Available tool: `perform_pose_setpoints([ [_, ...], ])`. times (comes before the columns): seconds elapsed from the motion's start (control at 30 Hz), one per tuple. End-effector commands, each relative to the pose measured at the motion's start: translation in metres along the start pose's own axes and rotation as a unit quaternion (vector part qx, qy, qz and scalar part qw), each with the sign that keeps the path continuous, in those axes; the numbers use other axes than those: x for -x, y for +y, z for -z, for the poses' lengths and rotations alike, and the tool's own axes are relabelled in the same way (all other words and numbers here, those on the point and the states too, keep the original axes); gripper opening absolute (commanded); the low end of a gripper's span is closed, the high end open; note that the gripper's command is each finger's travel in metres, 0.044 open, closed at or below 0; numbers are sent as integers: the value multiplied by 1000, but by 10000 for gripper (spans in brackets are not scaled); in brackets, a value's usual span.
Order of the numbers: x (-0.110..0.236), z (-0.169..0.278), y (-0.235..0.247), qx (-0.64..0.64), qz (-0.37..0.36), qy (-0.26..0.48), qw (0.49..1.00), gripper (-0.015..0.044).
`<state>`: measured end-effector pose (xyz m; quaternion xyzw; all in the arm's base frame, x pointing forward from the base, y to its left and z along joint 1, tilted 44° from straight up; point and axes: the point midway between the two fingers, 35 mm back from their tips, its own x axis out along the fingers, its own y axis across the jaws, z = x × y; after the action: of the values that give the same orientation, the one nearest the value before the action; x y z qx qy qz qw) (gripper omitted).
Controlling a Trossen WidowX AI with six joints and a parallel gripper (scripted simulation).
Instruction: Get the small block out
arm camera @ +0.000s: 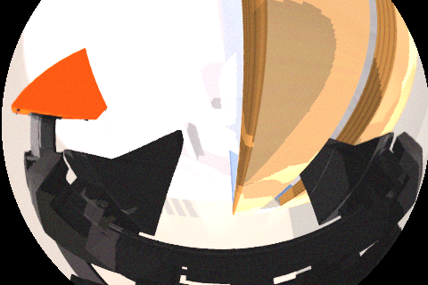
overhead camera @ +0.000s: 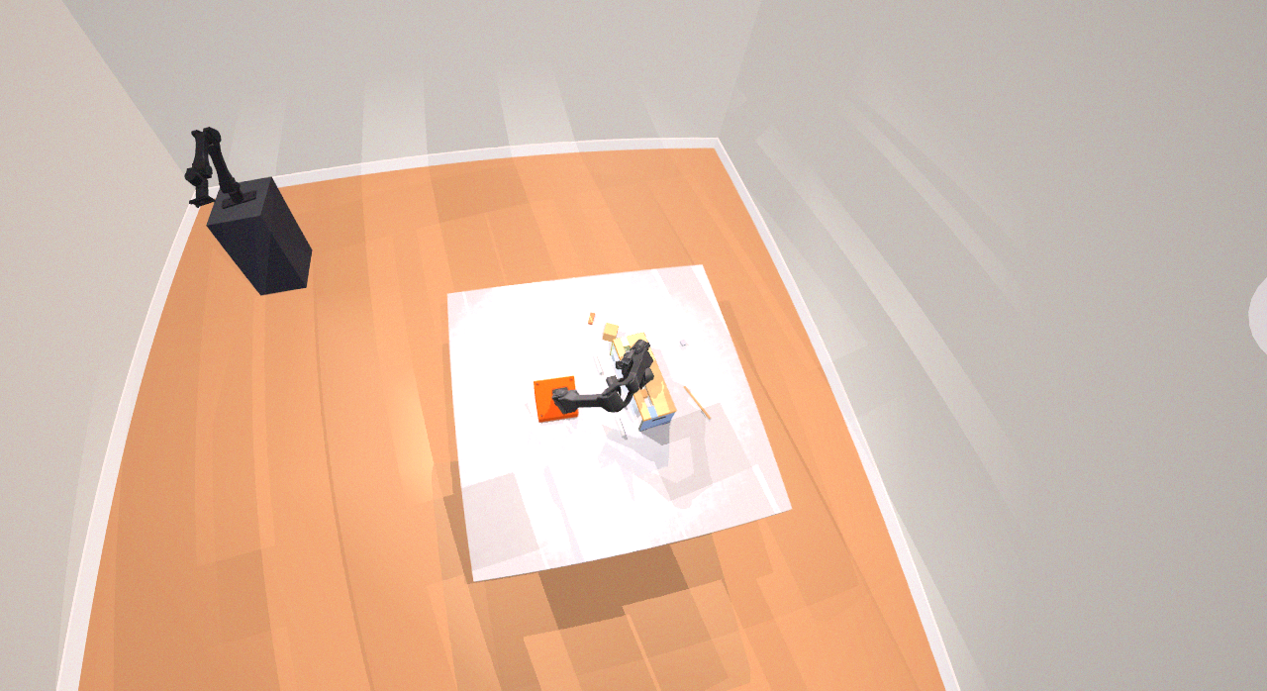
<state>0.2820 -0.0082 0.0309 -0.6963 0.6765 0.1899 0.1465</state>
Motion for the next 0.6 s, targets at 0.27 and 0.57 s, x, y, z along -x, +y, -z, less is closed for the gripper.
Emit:
perform_pose_setpoints([
  [0.27, -7, 18, 1, 0, 0, 2, 1000, 400],
  [0.57, -12, 31, 1, 0, 0, 2, 1000, 400],
])
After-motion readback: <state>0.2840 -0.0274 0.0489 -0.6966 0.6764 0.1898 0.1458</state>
